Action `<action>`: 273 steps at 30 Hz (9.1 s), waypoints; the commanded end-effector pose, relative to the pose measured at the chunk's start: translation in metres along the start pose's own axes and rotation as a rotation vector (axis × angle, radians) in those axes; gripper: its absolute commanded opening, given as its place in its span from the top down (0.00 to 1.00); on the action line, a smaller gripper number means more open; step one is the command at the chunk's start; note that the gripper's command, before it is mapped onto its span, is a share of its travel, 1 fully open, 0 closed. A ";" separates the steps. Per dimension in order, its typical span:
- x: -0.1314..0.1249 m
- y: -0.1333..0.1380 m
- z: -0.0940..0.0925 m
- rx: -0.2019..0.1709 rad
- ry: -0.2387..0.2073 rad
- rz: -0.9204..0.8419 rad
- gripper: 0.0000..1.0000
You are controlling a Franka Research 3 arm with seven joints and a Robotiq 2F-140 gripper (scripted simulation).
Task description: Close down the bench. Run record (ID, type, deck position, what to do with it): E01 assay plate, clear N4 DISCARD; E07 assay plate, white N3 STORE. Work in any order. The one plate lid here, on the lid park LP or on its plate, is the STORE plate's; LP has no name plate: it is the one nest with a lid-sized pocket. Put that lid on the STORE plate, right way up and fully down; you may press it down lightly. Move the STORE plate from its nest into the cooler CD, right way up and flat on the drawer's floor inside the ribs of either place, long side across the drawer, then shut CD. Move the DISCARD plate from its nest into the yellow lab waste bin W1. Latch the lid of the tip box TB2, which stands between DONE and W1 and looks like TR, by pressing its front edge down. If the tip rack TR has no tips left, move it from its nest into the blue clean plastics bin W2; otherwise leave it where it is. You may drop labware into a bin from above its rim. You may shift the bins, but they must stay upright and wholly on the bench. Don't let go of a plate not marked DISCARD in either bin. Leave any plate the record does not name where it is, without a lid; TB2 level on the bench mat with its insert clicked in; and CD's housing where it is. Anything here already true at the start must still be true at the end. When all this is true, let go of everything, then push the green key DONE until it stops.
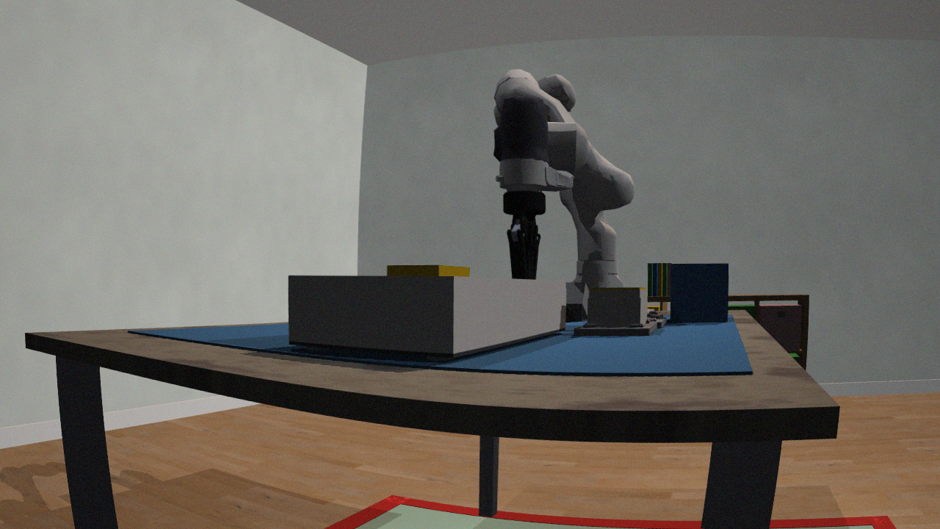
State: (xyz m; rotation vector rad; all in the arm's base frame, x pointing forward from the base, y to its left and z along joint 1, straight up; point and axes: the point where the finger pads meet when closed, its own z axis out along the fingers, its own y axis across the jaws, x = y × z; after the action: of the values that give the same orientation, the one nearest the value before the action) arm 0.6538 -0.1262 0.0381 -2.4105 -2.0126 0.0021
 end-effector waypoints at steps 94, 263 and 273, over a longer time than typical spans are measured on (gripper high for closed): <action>0.001 -0.009 -0.090 -0.009 0.005 0.010 1.00; -0.196 -0.116 -0.096 -0.003 0.011 1.602 0.34; -0.195 -0.116 -0.085 -0.003 0.011 1.602 0.34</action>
State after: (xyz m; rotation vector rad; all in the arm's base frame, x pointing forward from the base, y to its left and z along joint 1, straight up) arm 0.5035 -0.2976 0.1283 -3.1181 0.3214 -0.0062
